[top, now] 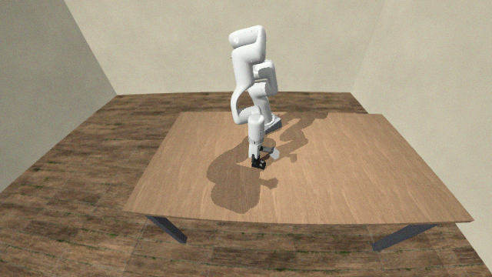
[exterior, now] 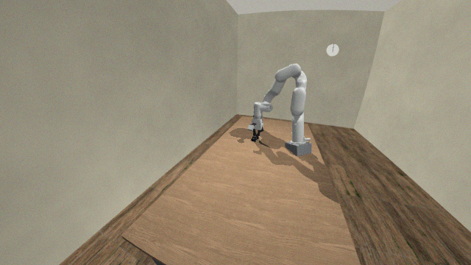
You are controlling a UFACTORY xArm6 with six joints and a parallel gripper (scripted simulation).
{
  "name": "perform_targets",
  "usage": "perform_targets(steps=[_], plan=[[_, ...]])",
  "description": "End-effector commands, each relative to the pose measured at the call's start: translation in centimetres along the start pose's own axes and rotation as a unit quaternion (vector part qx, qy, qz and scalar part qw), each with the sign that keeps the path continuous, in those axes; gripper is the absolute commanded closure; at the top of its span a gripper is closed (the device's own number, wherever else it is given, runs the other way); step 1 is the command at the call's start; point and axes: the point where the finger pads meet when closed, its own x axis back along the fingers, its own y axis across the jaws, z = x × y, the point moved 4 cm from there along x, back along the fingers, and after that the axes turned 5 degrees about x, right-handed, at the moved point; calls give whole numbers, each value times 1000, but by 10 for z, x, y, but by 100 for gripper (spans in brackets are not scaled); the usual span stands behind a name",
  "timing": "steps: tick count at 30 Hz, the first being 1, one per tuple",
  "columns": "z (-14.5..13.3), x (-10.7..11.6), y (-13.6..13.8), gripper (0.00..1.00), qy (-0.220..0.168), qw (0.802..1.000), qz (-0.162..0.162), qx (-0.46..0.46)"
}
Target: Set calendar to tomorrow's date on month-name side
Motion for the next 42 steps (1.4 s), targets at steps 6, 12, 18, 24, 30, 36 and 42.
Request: perform_targets(steps=[6, 12, 18, 24, 30, 36, 42], plan=[[0, 1, 1, 73, 0, 1000, -2, 0], [0, 1, 1, 73, 0, 1000, -2, 0], [0, 0, 1, 73, 0, 1000, -2, 0], [0, -2, 1, 73, 0, 1000, -2, 0], [0, -4, 1, 73, 0, 1000, -2, 0], [0, -6, 1, 73, 0, 1000, -2, 0], [0, -8, 1, 73, 0, 1000, -2, 0]])
